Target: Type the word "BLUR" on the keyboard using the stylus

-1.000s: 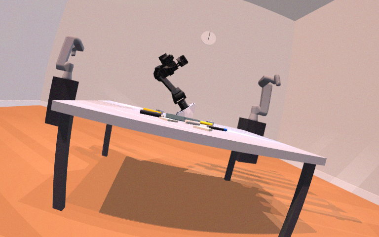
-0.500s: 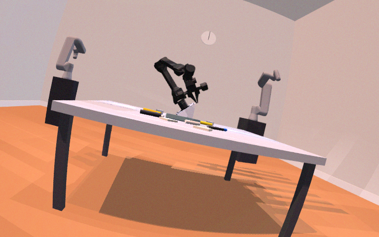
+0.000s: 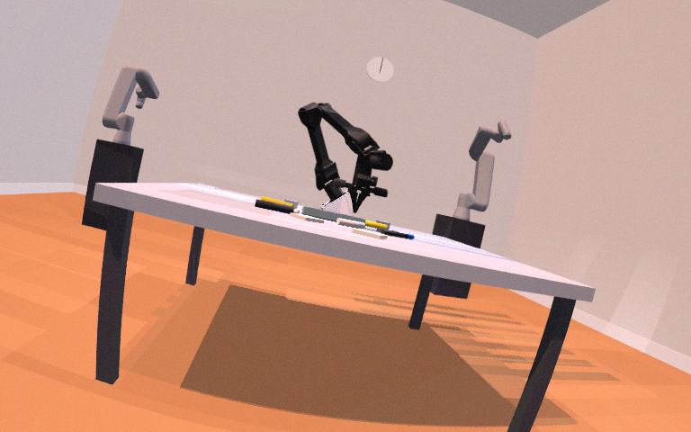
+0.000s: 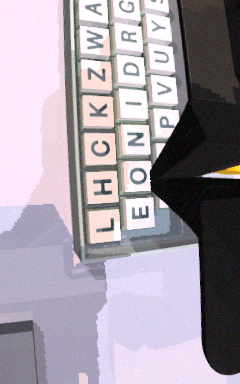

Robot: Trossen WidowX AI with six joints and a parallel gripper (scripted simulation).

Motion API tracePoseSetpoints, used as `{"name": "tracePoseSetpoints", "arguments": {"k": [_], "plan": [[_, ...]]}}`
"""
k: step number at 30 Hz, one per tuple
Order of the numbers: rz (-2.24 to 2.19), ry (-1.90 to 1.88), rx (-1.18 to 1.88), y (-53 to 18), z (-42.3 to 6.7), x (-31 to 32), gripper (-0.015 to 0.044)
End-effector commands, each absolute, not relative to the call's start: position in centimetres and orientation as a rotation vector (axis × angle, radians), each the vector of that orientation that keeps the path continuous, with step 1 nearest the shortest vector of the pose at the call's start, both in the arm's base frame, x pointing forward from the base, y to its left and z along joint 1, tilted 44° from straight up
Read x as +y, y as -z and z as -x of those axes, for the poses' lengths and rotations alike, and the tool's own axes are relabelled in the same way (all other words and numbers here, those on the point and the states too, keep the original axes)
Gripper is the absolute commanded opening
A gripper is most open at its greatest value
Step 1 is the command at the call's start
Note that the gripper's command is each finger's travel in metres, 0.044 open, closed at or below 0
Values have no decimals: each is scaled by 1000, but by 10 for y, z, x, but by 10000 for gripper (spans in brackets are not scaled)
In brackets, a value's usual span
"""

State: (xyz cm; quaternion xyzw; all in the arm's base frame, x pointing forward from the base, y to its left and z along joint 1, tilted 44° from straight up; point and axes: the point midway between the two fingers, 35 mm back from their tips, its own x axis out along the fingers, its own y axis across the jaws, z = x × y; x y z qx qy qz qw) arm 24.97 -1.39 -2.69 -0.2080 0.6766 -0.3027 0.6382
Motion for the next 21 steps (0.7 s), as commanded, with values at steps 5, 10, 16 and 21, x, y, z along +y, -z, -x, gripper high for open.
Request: {"name": "tracePoseSetpoints", "arguments": {"k": [5, 10, 16, 21], "plan": [[494, 704, 1548, 27, -249, -14, 0], [485, 700, 1553, -6, -246, -48, 0], [497, 707, 1549, -20, -243, -64, 0], [497, 707, 1549, -20, -243, -64, 0]]}}
